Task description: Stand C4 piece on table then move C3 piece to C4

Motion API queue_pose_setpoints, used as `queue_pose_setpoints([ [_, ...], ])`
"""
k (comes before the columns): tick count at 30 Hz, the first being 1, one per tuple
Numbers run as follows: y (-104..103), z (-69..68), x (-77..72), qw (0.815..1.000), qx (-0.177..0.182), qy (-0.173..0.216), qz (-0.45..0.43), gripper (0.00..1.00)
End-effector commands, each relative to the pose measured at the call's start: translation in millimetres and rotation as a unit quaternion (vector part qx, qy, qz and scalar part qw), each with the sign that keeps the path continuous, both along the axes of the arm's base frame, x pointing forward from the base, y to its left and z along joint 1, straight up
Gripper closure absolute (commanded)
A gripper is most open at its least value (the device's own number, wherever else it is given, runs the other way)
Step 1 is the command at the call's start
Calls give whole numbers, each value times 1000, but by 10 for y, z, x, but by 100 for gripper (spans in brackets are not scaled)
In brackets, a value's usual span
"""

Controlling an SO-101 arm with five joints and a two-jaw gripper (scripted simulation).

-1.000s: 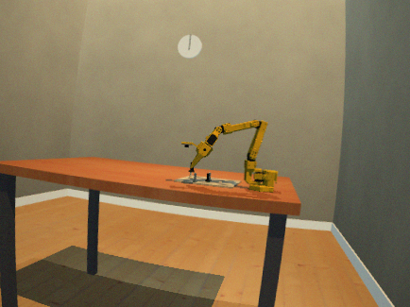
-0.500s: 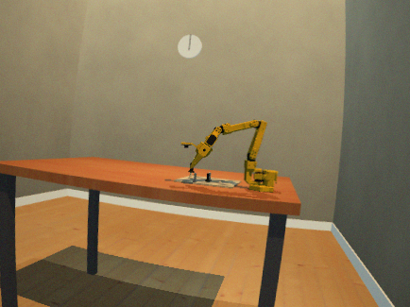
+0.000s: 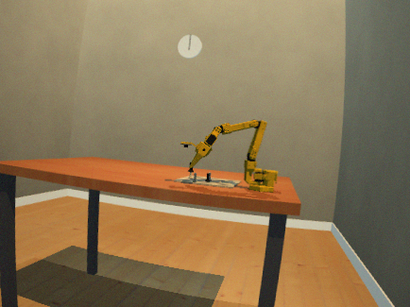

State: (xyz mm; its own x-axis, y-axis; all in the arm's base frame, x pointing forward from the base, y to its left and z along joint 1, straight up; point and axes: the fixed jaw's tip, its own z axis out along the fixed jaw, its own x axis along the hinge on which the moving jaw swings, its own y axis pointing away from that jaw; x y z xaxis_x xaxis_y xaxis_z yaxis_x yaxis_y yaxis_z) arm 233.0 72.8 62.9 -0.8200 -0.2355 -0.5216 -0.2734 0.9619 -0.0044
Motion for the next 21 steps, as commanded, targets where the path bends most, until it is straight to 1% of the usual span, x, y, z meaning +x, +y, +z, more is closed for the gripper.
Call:
queue_pose_setpoints([
  [1,25,-9,10,1000,0,0,5,100],
  [14,25,-86,12,1000,0,0,5,100],
  [21,26,-168,14,1000,0,0,5,100],
])
